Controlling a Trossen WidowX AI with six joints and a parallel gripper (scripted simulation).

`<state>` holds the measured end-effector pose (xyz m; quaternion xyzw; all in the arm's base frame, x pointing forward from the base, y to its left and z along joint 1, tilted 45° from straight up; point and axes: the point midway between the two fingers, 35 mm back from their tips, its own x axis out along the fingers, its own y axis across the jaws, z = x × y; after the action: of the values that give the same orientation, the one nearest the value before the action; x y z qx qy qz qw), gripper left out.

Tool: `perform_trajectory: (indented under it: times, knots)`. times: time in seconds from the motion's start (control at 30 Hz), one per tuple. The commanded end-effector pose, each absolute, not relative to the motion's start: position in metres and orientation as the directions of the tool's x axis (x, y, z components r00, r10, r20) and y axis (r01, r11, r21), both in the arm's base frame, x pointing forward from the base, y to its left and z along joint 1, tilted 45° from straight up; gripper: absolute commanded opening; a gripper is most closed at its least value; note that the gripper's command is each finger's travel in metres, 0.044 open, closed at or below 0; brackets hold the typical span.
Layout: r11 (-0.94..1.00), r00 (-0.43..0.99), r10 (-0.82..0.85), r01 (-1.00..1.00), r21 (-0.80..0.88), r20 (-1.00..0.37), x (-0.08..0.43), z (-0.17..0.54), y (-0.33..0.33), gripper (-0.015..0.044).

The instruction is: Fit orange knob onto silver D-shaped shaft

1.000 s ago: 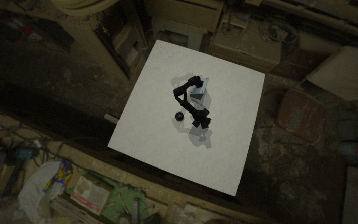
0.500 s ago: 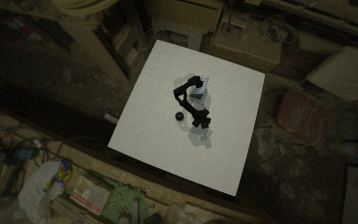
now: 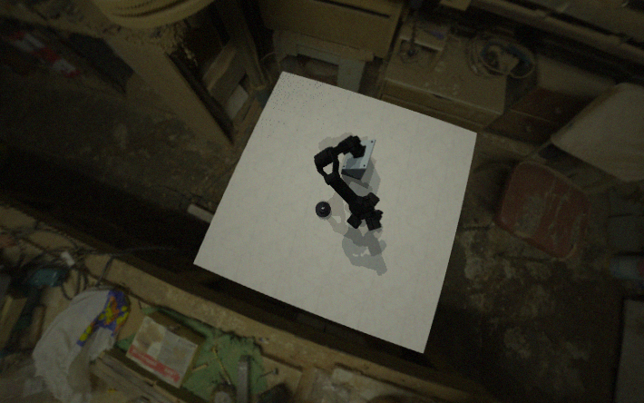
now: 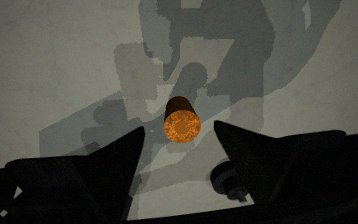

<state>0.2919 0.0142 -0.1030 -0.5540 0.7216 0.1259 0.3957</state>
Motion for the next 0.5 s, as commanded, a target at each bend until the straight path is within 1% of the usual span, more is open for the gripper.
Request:
perform_trajectory:
  times: [0.0,0.47]
  knots:
    - [0.357,-0.061,-0.695,-0.894,-0.271,-0.716,0.296,-0.080,0.035,0.0440]
    - [0.357,-0.061,-0.696,-0.894,-0.271,-0.716,0.294,-0.092,0.022,0.0440]
